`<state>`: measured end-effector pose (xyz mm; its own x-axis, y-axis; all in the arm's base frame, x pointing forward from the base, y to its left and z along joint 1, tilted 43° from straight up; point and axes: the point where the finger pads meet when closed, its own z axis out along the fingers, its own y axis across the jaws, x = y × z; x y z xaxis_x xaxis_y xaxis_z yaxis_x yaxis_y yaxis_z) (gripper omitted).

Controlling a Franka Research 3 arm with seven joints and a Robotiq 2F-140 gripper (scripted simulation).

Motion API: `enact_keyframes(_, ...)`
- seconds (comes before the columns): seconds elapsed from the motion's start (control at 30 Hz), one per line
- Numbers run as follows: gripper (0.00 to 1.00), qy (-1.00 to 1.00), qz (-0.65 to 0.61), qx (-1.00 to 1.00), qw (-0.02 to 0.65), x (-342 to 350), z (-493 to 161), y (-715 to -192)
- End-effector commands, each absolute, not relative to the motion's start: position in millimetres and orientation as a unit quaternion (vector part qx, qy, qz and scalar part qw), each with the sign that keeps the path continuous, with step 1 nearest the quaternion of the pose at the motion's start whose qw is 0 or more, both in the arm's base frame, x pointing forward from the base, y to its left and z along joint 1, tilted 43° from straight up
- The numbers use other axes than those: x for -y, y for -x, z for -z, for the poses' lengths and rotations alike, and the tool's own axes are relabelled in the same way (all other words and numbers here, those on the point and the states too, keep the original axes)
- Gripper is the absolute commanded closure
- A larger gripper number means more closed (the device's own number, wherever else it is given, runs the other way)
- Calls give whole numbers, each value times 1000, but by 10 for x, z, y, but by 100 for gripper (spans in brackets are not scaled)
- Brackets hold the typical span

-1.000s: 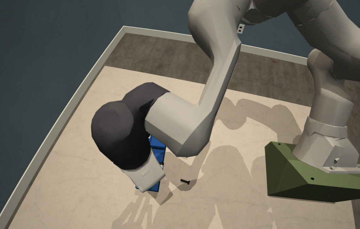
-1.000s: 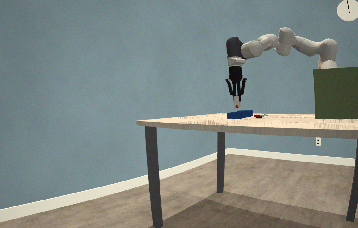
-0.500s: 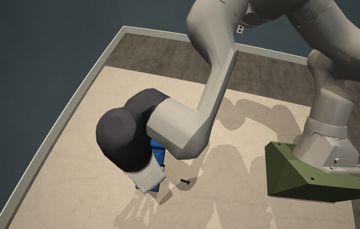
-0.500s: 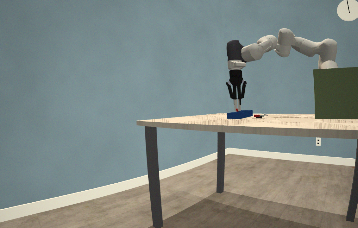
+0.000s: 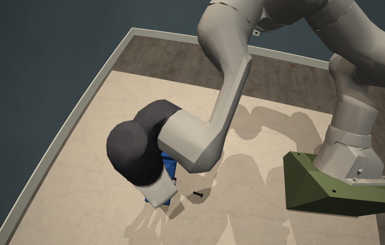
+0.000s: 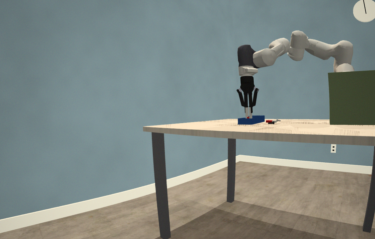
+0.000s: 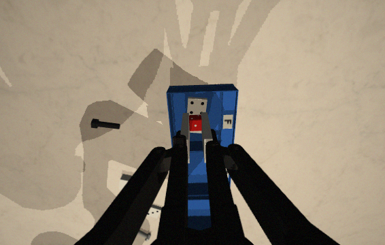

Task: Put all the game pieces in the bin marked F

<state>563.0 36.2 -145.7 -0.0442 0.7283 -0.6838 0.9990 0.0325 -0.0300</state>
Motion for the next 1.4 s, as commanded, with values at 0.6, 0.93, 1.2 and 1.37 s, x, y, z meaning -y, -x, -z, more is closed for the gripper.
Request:
enact_keyframes(0.6,81,-644,262,-671,256,-348,1452,-5663)
enact_keyframes(0.93,81,-644,262,-671,256,-357,1442,-5663)
enact_keyframes(1.2,81,-644,262,-671,256,-412,1384,-5662)
enact_keyframes(1.37,81,-644,262,-671,256,-457,1335,-5662)
